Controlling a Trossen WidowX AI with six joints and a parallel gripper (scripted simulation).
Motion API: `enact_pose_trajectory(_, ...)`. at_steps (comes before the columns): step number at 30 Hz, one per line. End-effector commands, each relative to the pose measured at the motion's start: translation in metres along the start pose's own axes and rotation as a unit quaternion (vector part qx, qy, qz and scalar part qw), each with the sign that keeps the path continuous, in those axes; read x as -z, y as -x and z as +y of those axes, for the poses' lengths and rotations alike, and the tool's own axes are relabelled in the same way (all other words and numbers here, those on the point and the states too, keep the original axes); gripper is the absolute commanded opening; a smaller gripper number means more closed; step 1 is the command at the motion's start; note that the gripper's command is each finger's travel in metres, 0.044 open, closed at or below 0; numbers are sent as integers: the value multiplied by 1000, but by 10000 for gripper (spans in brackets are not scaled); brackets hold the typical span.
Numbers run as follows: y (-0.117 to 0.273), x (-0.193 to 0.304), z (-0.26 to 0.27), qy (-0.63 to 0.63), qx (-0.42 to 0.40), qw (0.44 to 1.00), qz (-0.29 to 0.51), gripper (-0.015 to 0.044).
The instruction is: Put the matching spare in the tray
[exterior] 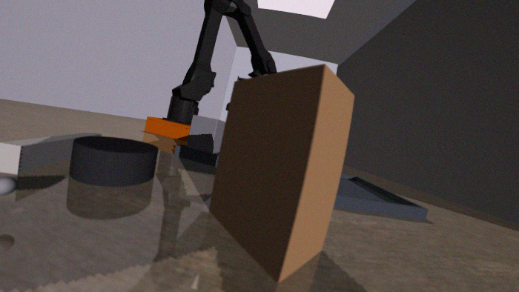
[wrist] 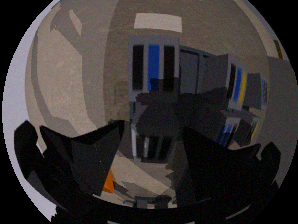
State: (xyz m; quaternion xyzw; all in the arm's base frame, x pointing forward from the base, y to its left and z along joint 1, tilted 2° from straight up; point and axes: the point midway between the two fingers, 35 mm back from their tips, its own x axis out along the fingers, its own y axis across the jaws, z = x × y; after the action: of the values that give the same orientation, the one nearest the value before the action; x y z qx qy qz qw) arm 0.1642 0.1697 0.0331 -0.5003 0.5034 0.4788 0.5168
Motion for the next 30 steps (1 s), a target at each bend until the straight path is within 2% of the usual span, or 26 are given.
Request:
enact_pose_trajectory(1,-9,2,2,2,-3,1000,2,300)
enact_pose_trajectory(12,-14,3,2,2,-3,1000,2,300)
enact_pose_trajectory(18,-13,2,2,0,-2,1000,2,142)
enact_pose_trajectory(25,-13,2,2,0,-2,1000,2,96)
enact_pose_trajectory(28,-13,2,2,0,-2,1000,2,17)
enact_pose_trajectory(30,-13,2,2,0,-2,1000,2,0)
